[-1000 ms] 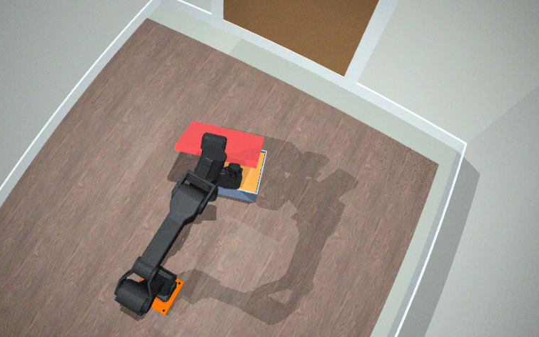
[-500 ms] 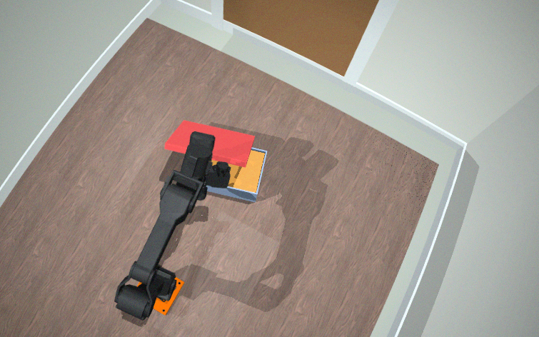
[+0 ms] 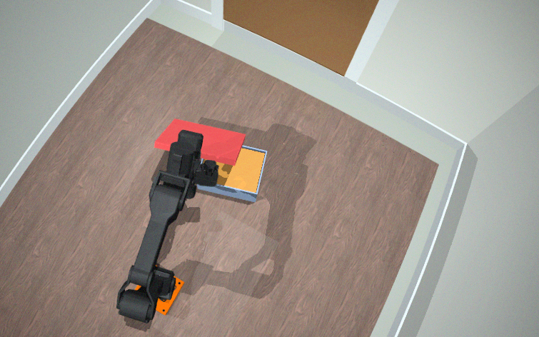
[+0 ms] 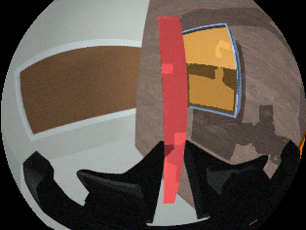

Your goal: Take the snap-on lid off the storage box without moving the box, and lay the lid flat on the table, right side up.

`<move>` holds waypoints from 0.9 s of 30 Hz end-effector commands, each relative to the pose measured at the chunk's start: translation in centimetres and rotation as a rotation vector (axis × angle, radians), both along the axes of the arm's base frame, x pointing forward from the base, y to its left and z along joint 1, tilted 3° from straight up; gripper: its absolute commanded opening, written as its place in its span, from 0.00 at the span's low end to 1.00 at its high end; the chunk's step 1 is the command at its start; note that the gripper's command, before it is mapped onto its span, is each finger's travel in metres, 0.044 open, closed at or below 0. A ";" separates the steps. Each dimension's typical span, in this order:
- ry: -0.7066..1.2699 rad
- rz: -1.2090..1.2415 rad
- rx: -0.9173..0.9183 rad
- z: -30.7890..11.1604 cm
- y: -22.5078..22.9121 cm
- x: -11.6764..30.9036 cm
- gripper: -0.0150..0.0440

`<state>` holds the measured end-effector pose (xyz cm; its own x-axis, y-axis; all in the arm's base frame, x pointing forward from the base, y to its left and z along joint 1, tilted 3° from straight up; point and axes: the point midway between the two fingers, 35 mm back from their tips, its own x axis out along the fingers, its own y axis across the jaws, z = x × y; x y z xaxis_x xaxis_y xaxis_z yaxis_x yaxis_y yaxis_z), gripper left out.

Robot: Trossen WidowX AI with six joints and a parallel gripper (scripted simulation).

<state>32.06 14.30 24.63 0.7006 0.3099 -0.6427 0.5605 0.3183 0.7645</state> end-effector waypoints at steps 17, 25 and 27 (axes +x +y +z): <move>-0.016 -0.004 0.013 0.4 3.3 -2.2 0.25; -0.015 -0.004 0.014 0.3 4.7 -3.1 0.25; -0.015 -0.004 0.014 0.3 5.0 -3.3 0.25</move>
<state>29.02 18.79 24.70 0.7052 0.3163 -0.6345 0.5541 0.3124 0.7716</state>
